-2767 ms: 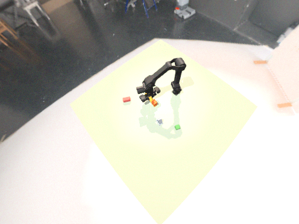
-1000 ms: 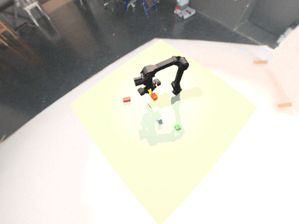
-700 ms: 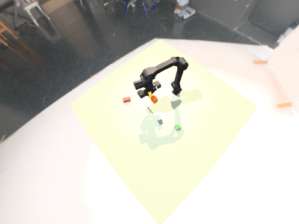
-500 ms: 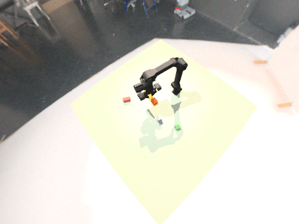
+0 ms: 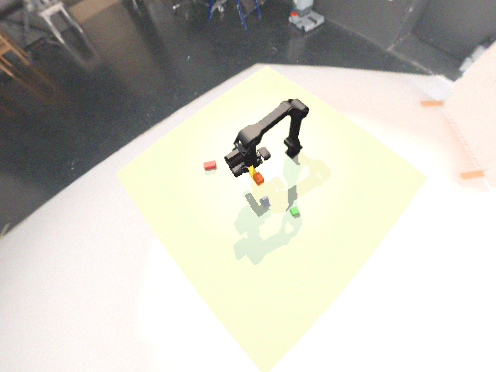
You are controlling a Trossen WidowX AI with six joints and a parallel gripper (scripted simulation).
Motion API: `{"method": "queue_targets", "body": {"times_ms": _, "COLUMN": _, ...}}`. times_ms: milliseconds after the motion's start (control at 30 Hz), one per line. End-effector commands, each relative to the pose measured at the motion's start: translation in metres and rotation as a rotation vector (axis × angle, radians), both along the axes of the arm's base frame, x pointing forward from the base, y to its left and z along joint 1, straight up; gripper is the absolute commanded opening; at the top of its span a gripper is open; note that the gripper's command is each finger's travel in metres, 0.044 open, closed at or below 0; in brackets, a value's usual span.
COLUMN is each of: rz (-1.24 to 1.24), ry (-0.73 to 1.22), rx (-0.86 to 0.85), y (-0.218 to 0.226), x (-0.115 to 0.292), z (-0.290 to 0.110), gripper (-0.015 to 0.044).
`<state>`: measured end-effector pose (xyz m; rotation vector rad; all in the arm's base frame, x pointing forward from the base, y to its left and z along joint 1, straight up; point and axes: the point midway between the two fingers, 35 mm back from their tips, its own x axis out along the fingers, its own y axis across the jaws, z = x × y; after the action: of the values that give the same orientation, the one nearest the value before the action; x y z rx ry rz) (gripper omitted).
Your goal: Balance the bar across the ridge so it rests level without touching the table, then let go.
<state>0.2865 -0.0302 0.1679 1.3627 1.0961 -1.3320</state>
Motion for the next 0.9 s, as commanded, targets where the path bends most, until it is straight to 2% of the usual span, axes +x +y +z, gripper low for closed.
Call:
{"method": "queue_targets", "body": {"times_ms": 0, "rz": -0.006, "ry": -0.001, "rx": -0.001, "y": 0.013, "x": 0.008, "z": 0.001, "gripper": 0.0}}
{"method": "queue_targets", "body": {"times_ms": 867, "rz": -0.024, "ry": -0.002, "rx": 0.006, "y": 0.106, "x": 0.029, "z": 0.001, "gripper": 0.0}}
